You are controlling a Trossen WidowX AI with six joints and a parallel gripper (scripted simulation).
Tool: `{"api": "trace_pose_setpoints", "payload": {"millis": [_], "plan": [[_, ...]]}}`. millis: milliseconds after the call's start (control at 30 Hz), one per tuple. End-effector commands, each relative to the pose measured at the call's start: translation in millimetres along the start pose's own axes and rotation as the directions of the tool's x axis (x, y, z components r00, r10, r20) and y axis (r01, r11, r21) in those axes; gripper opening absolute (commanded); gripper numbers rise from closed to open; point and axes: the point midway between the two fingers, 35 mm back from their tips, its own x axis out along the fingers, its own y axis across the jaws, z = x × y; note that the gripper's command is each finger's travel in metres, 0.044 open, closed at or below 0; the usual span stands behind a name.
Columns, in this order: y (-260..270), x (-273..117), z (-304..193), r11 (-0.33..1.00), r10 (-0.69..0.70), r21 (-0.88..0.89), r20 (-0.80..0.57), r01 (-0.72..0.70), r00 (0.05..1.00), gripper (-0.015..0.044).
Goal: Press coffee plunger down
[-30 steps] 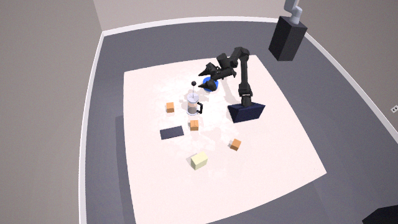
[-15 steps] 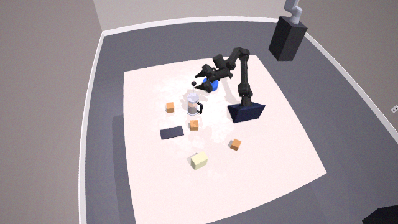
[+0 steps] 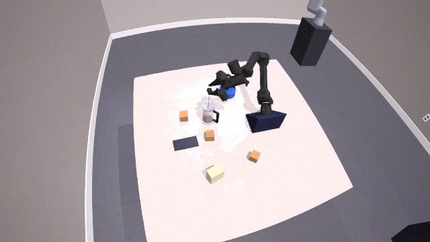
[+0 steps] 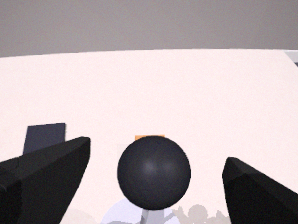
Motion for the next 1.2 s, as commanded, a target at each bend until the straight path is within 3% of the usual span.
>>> {"api": "trace_pose_setpoints", "payload": {"millis": [0,67,200,1167], "plan": [[0.7,0.5,-0.4,1.000,0.004,-0.004,0.000,-0.004,1.000,0.0204],[0.7,0.5,-0.4,1.000,0.004,-0.004,0.000,-0.004,1.000,0.0151],[0.7,0.5,-0.4,1.000,0.004,-0.004,0.000,-0.004,1.000,0.0125],[5.5,21.4,-26.3,1.000,0.008,-0.002,-0.005,-0.008,1.000,0.0125]]}}
